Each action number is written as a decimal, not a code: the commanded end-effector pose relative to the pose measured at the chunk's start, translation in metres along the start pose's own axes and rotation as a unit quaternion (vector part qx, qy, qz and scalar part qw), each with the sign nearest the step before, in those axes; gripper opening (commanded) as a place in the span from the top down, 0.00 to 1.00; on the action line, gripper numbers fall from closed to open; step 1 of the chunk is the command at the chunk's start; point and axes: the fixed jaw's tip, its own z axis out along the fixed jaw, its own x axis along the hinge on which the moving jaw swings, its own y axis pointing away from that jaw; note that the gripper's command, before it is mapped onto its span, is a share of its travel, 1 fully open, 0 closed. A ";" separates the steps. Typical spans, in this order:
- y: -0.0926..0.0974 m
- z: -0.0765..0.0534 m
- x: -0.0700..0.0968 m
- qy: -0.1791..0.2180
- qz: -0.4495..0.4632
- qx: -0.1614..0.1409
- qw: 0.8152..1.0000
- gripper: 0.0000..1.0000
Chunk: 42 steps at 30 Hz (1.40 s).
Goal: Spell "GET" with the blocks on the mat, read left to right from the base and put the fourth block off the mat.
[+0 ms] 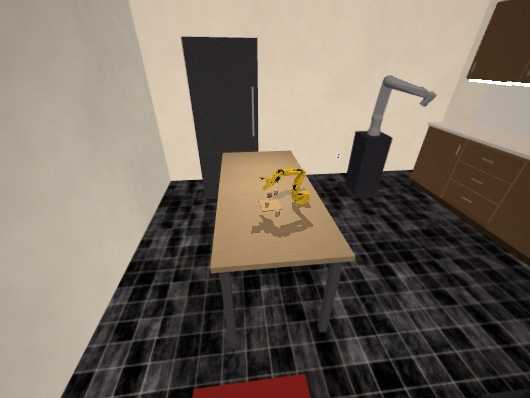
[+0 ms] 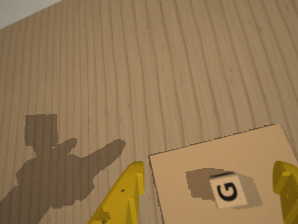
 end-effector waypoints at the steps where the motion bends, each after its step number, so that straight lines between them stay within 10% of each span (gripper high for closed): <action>1: -0.009 -0.020 0.011 0.098 -0.093 0.026 0.990 0.68; 14: -0.029 0.023 0.056 0.244 -0.125 0.065 0.960 0.68; 25: -0.033 0.030 0.066 0.356 -0.162 0.089 0.916 0.68; 42: -0.033 0.030 0.066 0.356 -0.162 0.089 0.916 0.68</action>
